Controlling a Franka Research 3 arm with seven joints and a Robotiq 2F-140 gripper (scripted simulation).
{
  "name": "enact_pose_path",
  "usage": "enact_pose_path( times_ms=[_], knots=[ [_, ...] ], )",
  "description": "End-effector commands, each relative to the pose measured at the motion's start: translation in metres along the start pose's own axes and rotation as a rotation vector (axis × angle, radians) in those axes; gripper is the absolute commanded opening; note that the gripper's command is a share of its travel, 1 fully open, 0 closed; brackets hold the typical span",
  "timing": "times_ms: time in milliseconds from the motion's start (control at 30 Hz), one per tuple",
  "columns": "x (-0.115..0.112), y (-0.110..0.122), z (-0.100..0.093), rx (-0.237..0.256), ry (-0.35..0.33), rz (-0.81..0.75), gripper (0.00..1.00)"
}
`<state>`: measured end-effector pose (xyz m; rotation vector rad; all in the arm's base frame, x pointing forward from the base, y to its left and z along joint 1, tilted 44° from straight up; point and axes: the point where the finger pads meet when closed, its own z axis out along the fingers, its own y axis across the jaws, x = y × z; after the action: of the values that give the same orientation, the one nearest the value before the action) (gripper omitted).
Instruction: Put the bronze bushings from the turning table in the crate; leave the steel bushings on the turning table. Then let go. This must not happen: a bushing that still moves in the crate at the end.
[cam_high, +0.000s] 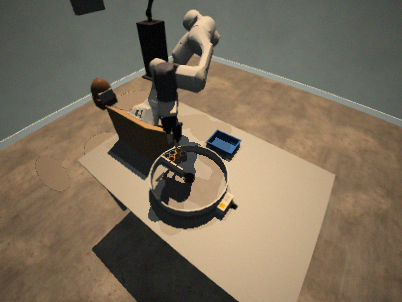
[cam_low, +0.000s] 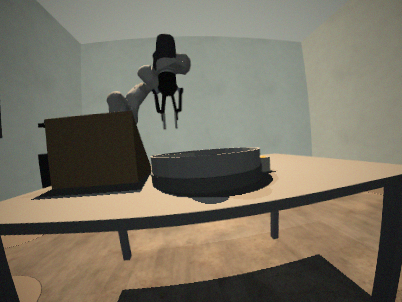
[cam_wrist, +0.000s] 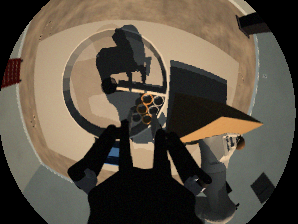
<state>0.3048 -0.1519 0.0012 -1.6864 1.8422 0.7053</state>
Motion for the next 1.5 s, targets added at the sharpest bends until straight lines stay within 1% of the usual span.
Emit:
enact_pose_path(
  times_ms=[0,133,433,500,533,1000,1067,1100,1467],
  knots=[
    [-0.002,-0.001,0.004,0.002,0.001,0.065,0.28],
    [-0.01,-0.003,0.016,0.002,0.001,0.209,0.28],
    [-0.018,-0.005,0.027,0.002,0.001,0.349,0.28],
    [-0.018,-0.005,0.027,0.002,0.001,0.349,0.28],
    [-0.02,-0.006,0.03,0.002,0.001,0.391,0.28],
    [-0.033,-0.01,0.048,0.003,0.001,0.609,0.28],
    [-0.033,-0.01,0.048,0.003,0.001,0.609,0.28],
    [-0.035,-0.01,0.051,0.003,0.001,0.65,0.28],
    [-0.045,-0.013,0.064,0.003,0.001,0.818,0.28]
  ],
)
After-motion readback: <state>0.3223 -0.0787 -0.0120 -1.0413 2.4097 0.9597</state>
